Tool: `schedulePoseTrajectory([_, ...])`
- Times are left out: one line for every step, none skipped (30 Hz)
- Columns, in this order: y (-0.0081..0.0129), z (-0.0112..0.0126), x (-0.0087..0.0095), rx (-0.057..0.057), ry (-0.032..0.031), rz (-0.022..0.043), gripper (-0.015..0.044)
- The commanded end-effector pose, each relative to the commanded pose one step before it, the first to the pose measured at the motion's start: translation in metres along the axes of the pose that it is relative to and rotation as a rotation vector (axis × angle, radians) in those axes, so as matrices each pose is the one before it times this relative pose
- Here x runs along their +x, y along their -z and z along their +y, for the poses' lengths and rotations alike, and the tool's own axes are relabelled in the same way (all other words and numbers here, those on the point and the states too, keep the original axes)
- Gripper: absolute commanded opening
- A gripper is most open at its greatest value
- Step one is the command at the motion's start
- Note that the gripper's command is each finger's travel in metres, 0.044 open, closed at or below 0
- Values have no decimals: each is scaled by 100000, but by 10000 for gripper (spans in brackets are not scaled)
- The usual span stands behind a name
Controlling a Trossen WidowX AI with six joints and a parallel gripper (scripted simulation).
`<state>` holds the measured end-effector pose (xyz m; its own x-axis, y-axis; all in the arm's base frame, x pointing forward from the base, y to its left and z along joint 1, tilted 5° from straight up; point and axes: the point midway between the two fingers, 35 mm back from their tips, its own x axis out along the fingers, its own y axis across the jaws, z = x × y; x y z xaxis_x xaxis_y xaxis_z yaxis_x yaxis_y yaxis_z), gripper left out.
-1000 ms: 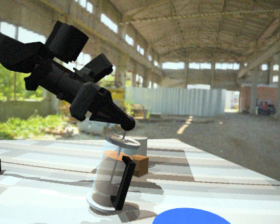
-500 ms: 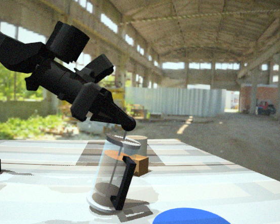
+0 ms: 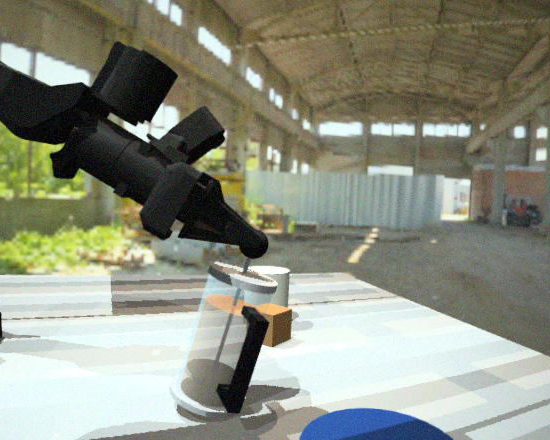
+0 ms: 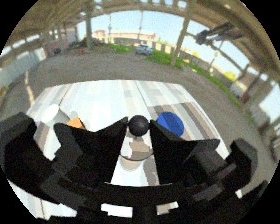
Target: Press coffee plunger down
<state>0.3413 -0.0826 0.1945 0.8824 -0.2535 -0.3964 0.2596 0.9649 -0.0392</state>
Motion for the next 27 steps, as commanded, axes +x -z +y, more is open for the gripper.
schedulePoseTrajectory([617, -2, 339, -678, -47, 2181, 121])
schedulePoseTrajectory([-5, 0, 6, 0, 0, -1, 121])
schedulePoseTrajectory([-5, 0, 9, 0, 0, -1, 121])
schedulePoseTrajectory([-3, 0, 6, 0, 0, -1, 121])
schedulePoseTrajectory([-5, 0, 9, 0, 0, -1, 121])
schedulePoseTrajectory([-8, 0, 8, 0, 0, -1, 121])
schedulePoseTrajectory([-5, 0, 5, 0, 0, -1, 121])
schedulePoseTrajectory([-25, 0, -6, 0, 0, -1, 121])
schedulePoseTrajectory([-46, 0, -10, 0, 0, -1, 121])
schedulePoseTrajectory([8, 0, 10, 0, 0, 0, 121])
schedulePoseTrajectory([10, -1, 26, 0, 0, -1, 121])
schedulePoseTrajectory([6, 0, 17, 0, 0, -1, 121])
schedulePoseTrajectory([2, 0, 17, 0, 0, -1, 121])
schedulePoseTrajectory([0, 0, 0, 0, 0, 0, 121])
schedulePoseTrajectory([-25, 0, -5, 0, 0, -1, 121])
schedulePoseTrajectory([-51, 0, -11, 0, 0, -1, 121])
schedulePoseTrajectory([11, 0, 10, 0, 0, 0, 121])
schedulePoseTrajectory([16, -1, 27, 0, 0, -1, 121])
schedulePoseTrajectory([10, 0, 17, 0, 0, -1, 121])
schedulePoseTrajectory([7, 0, 16, 0, 0, -1, 121])
schedulePoseTrajectory([0, 0, 0, 0, 0, 0, 121])
schedulePoseTrajectory([-533, -2, -318, 665, 55, -1881, 121])
schedulePoseTrajectory([0, 0, 0, 0, 0, 0, 121])
schedulePoseTrajectory([0, 0, 0, 0, 0, 0, 121])
schedulePoseTrajectory([0, 0, 0, 0, 0, 0, 121])
schedulePoseTrajectory([0, 0, 0, 0, 0, 0, 121])
schedulePoseTrajectory([0, 0, 0, 0, 0, 0, 121])
